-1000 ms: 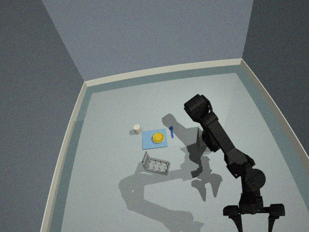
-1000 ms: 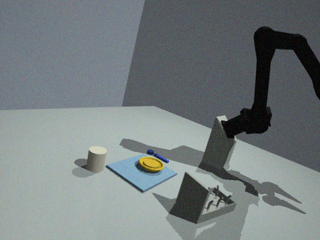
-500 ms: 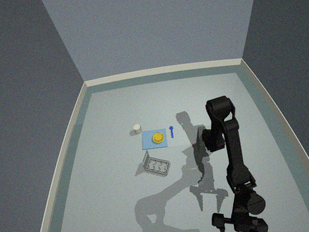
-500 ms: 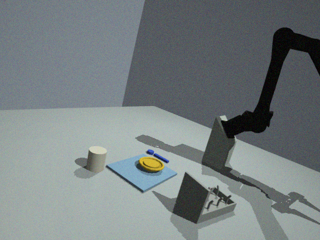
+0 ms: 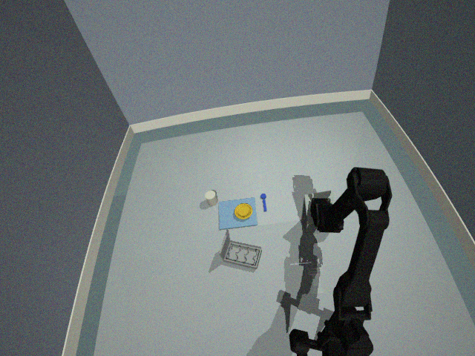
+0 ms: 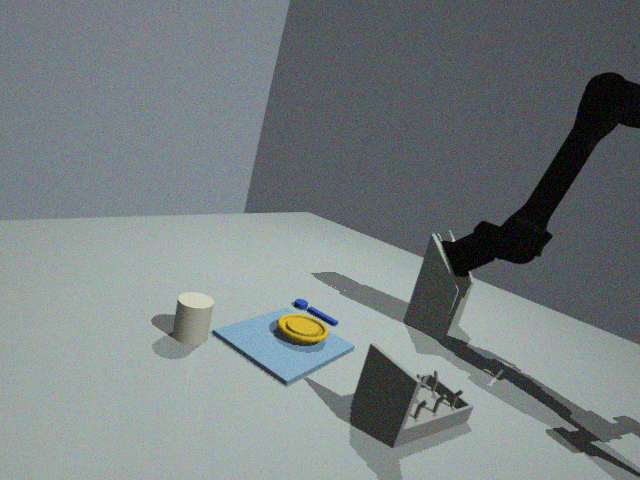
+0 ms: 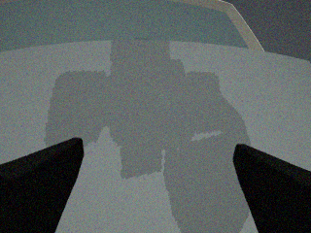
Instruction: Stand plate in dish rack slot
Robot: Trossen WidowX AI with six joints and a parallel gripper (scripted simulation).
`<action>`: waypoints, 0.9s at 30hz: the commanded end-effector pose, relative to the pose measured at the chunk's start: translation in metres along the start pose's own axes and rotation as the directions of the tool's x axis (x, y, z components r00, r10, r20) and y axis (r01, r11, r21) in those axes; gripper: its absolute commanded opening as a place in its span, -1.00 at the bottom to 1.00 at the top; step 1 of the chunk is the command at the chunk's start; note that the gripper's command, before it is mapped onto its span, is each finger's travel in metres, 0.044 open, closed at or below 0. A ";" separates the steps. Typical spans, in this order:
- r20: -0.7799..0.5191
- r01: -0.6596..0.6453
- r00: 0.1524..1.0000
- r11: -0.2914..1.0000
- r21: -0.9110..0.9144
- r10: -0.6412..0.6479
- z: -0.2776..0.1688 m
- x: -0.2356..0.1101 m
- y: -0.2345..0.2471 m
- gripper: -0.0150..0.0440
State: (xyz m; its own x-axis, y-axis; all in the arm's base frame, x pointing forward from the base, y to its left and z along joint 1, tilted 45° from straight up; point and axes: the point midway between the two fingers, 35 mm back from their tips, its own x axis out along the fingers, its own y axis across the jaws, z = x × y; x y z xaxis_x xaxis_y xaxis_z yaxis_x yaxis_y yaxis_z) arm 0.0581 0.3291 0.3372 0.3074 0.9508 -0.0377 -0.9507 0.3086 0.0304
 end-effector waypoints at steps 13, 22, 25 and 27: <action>-0.385 0.212 0.889 0.968 -0.135 -0.249 -0.091 0.032 -0.129 0.86; -0.578 0.274 0.753 0.948 -0.159 -0.314 -0.138 0.020 -0.197 0.86; -0.644 0.294 0.694 0.943 -0.153 -0.321 -0.155 0.011 -0.222 0.86; -0.685 0.308 0.654 0.940 -0.144 -0.319 -0.167 0.003 -0.237 0.86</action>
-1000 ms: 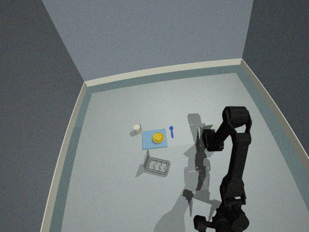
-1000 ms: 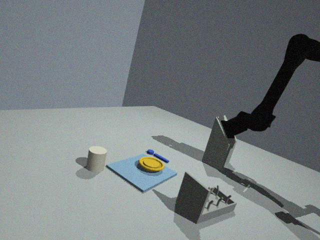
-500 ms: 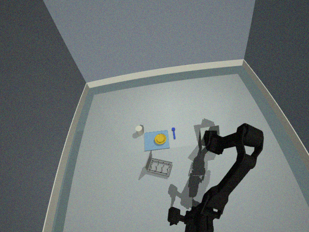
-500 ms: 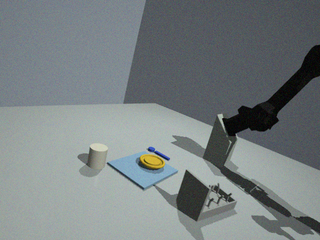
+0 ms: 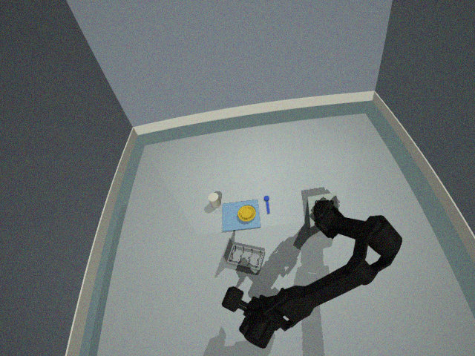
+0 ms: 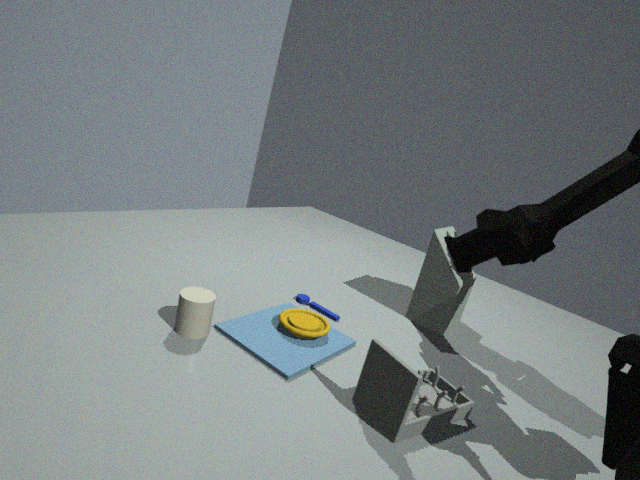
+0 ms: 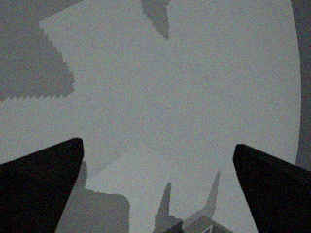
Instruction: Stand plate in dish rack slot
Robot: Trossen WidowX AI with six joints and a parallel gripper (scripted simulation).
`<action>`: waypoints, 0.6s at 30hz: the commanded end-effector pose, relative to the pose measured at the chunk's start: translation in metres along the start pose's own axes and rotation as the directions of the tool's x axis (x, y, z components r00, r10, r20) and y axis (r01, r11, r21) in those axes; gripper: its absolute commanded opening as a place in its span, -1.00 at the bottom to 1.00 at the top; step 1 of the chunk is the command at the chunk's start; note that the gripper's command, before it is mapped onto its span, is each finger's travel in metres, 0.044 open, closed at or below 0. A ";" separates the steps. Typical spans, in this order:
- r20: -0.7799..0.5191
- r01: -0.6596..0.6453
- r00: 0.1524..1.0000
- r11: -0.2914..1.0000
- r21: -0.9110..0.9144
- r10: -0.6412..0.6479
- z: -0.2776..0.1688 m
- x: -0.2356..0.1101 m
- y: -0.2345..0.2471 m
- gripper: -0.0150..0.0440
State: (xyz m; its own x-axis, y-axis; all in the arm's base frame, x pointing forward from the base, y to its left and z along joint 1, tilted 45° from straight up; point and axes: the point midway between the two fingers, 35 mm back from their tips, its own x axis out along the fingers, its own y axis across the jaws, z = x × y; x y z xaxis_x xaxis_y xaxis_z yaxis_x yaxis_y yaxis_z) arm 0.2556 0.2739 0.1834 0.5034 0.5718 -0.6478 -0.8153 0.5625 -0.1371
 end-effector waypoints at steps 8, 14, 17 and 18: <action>-0.278 0.024 0.960 0.991 0.131 0.013 -0.074 0.026 -0.083 0.86; -0.360 0.050 0.932 0.968 0.245 0.043 -0.112 0.026 -0.115 0.86; -0.384 0.058 0.921 0.957 0.284 0.058 -0.124 0.024 -0.125 0.86; -0.395 0.061 0.916 0.951 0.303 0.067 -0.131 0.023 -0.129 0.86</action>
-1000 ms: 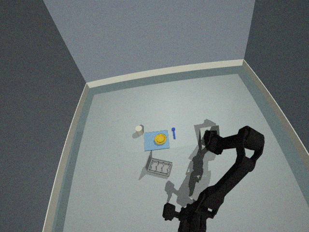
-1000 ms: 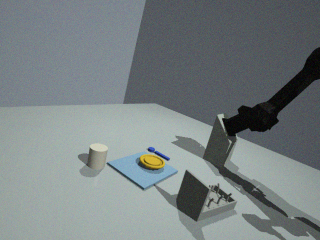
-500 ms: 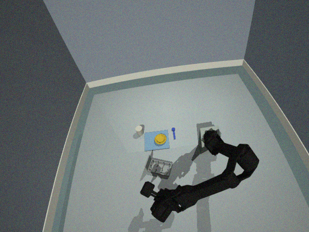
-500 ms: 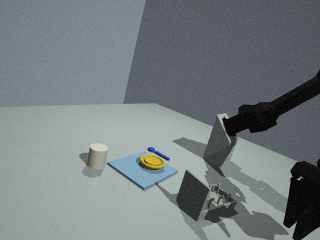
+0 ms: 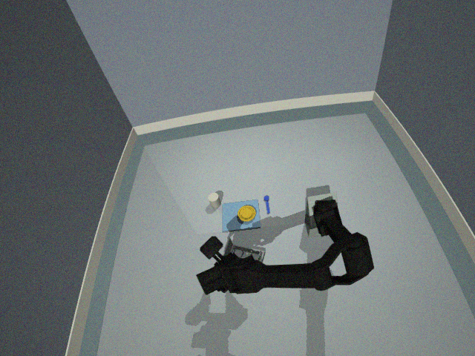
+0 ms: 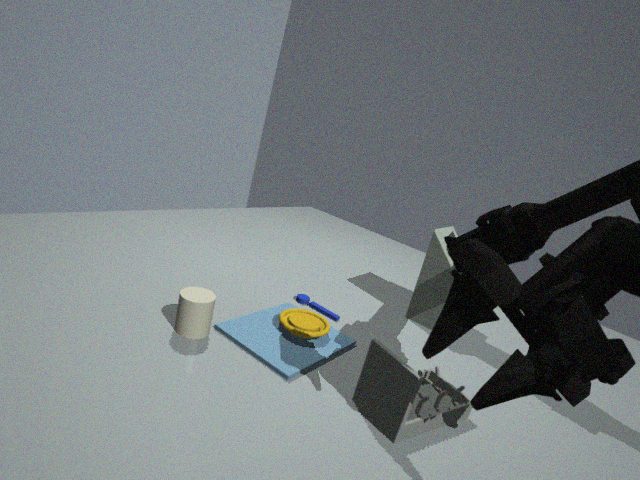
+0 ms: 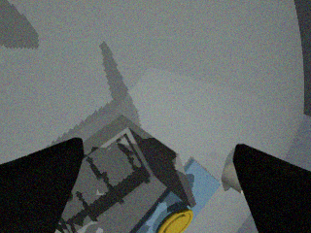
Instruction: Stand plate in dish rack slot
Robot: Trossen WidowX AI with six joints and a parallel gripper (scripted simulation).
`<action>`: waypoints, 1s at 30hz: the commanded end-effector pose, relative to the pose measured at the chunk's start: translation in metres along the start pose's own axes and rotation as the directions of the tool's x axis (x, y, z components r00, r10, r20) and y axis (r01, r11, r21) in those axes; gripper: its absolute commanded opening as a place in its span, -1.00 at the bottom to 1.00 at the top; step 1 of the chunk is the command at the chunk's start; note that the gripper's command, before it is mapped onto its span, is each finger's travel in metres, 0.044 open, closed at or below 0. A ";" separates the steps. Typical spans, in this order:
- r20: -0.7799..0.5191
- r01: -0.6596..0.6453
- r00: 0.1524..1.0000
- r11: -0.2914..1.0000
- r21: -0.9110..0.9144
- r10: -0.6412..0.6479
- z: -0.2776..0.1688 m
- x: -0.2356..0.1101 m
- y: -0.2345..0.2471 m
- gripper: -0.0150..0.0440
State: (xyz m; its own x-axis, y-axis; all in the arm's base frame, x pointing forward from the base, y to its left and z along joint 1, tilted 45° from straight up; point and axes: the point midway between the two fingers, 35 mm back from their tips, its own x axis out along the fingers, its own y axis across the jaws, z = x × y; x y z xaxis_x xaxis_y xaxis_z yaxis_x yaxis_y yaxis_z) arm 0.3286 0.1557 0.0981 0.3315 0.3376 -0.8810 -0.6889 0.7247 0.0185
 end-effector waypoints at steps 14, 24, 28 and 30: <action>-0.217 -0.108 0.961 0.958 0.268 0.169 -0.094 0.013 -0.086 0.86; -0.197 -0.240 0.905 0.835 0.495 0.377 -0.155 0.008 -0.122 0.86; -0.146 -0.288 0.883 0.760 0.583 0.446 -0.178 0.004 -0.133 0.86; -0.112 -0.312 0.872 0.717 0.624 0.477 -0.189 0.001 -0.138 0.86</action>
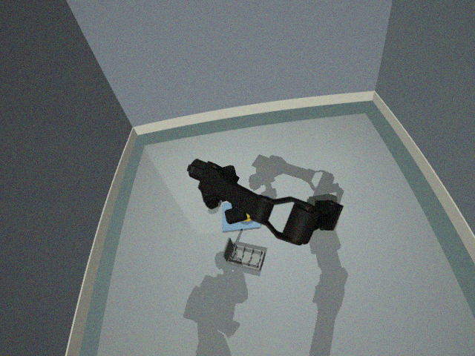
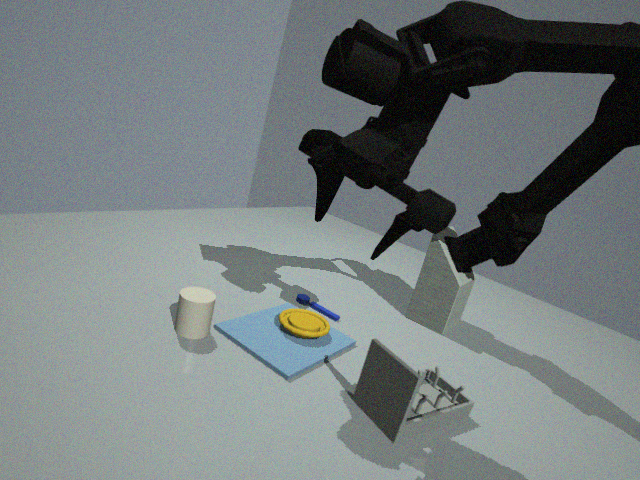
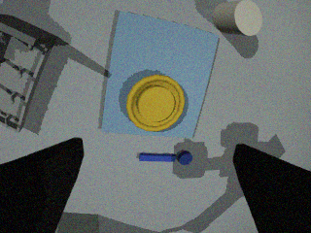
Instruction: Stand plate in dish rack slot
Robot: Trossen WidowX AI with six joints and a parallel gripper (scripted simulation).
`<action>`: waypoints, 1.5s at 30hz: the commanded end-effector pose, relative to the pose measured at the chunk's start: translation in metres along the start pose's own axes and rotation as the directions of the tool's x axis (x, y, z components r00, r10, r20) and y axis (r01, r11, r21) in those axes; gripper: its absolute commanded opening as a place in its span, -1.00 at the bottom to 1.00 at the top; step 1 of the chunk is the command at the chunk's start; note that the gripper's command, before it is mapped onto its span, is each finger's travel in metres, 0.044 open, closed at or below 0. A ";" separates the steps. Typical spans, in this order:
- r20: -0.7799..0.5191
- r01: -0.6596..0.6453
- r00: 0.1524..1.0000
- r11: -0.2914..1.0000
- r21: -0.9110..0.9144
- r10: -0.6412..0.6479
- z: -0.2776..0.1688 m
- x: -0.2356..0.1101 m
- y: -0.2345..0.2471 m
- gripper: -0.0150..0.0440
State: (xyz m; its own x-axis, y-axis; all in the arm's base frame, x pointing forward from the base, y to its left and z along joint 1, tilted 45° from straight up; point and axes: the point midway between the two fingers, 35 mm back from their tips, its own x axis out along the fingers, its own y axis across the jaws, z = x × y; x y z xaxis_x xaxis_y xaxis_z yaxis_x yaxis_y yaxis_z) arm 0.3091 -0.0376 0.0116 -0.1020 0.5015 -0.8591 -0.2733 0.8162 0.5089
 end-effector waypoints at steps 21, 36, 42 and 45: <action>0.068 -0.240 0.970 0.957 0.162 0.232 -0.028 0.096 -0.021 0.86; 0.069 -0.241 0.970 0.957 0.162 0.232 -0.021 0.111 -0.016 0.86; 0.069 -0.241 0.970 0.957 0.162 0.232 -0.020 0.121 -0.014 0.86; 0.069 -0.241 0.970 0.957 0.162 0.232 -0.020 0.125 -0.013 0.86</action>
State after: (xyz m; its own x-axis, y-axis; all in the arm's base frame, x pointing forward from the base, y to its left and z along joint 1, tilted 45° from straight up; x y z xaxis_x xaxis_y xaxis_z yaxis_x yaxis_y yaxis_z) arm 0.2854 0.0027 -0.0971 -0.0874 0.6900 -0.7185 -0.0973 0.7119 0.6955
